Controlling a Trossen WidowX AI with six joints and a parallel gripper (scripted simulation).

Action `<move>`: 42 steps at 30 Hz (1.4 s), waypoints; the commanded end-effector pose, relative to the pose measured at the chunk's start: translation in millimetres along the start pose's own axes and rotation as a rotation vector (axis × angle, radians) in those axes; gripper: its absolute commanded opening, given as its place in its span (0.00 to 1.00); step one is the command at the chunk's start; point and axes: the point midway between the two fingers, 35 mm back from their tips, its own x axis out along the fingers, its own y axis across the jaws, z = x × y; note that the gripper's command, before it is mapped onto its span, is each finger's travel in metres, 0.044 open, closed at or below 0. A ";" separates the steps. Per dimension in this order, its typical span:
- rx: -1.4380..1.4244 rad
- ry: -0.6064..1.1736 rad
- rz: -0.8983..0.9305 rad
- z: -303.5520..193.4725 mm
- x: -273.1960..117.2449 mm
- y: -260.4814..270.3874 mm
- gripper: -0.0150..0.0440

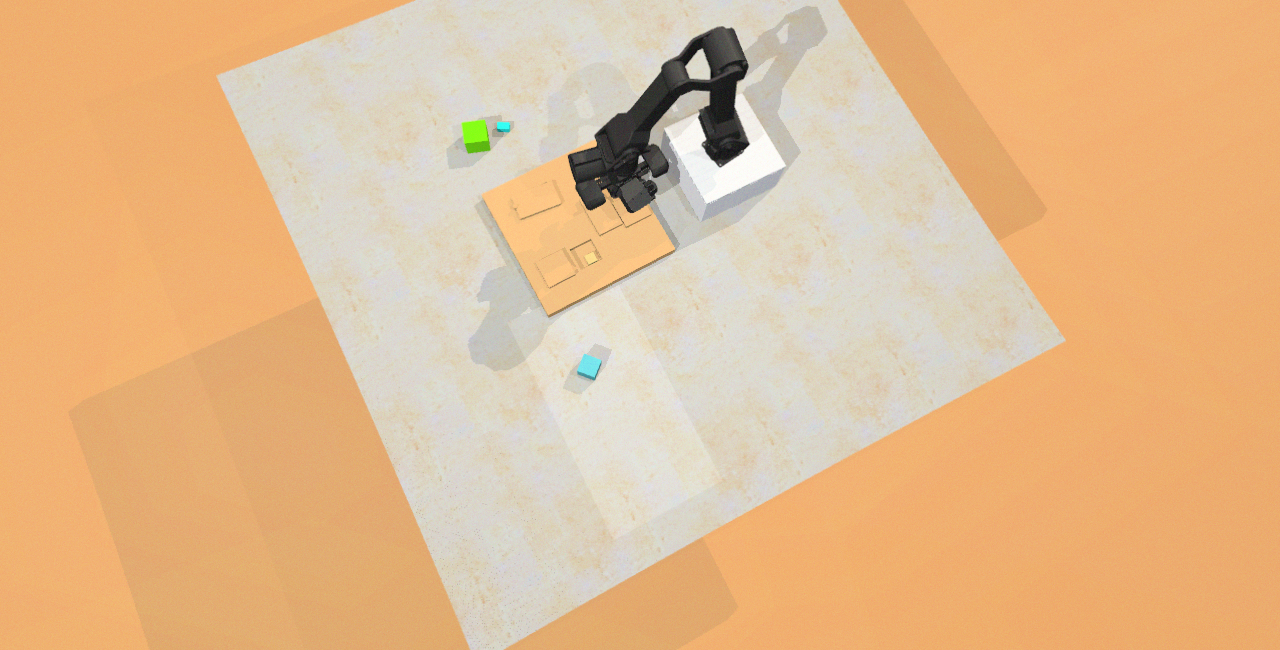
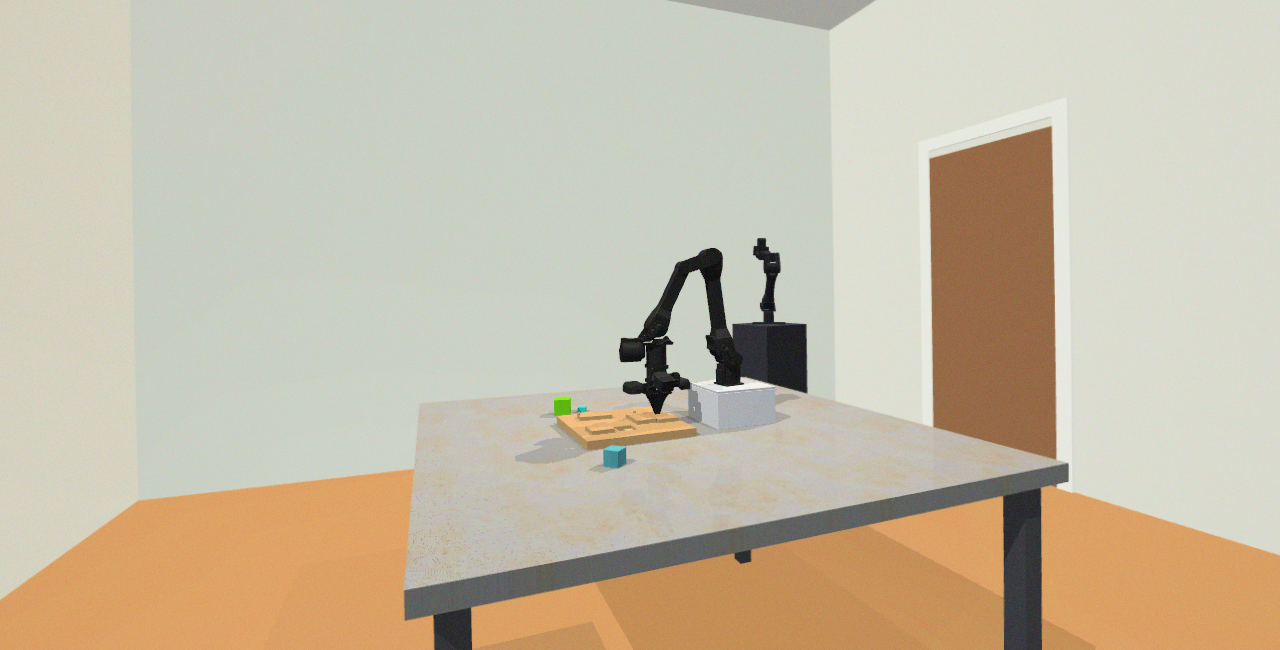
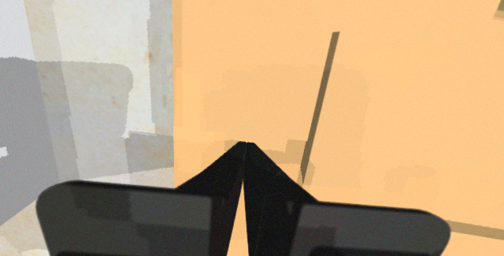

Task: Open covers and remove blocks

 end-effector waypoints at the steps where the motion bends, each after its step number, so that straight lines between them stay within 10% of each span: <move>1: 0.001 0.002 0.000 4.3 0.5 -0.8 0.25; 42: 0.001 -0.001 0.000 45.9 0.7 -3.8 0.25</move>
